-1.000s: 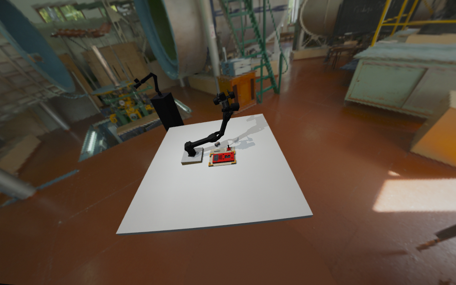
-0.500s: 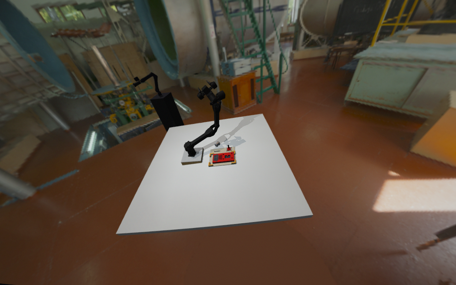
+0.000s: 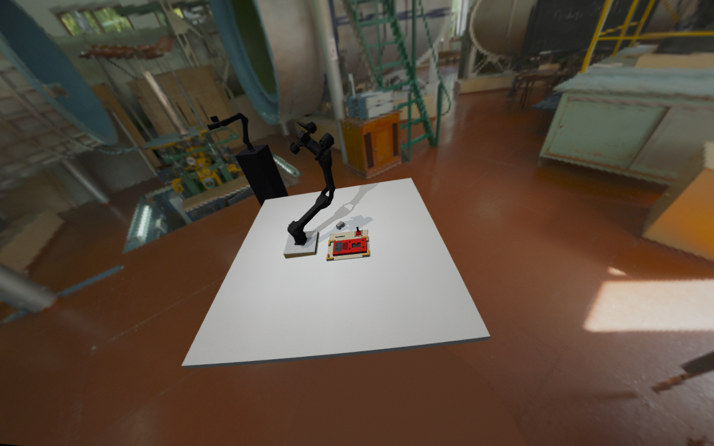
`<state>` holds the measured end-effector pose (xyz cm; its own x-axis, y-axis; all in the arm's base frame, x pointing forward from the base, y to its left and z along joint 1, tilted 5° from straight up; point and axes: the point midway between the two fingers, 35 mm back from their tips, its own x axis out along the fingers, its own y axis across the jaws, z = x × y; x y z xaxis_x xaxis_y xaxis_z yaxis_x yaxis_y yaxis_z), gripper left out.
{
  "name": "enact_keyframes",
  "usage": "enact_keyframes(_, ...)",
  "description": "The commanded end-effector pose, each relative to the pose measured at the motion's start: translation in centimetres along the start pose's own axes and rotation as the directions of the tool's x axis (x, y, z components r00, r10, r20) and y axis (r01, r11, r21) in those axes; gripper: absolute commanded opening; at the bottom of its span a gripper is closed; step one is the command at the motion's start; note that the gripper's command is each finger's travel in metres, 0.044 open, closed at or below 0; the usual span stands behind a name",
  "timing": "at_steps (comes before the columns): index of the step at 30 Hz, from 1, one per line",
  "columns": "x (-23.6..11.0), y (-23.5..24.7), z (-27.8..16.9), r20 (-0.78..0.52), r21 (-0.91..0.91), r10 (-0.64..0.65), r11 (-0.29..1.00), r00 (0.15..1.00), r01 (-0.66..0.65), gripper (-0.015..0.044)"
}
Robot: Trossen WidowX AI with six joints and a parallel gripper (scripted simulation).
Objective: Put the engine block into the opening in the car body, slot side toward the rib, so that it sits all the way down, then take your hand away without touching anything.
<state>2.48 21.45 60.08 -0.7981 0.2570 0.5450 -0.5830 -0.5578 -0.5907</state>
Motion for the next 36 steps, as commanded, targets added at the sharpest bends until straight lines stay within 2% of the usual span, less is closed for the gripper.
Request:
enact_keyframes(1, 1.6, 2.0, 1.4, 0.071, 0.017, 0.061, 0.998, 0.996, -0.063, 0.044)
enact_keyframes(9, 3.1, 5.5, 4.9, 0.194, -0.057, 0.131, 0.991, 0.972, -0.123, 0.044)
enact_keyframes(18, 5.2, 11.5, 9.3, 0.392, -0.111, 0.298, 0.954, 0.87, -0.277, 0.044)
enact_keyframes(27, 4.5, 17.3, 14.5, 0.579, -0.196, 0.433, 0.896, 0.691, -0.398, 0.044)
enact_keyframes(36, 1.1, 22.4, 19.7, 0.725, -0.308, 0.525, 0.827, 0.447, -0.471, 0.044)
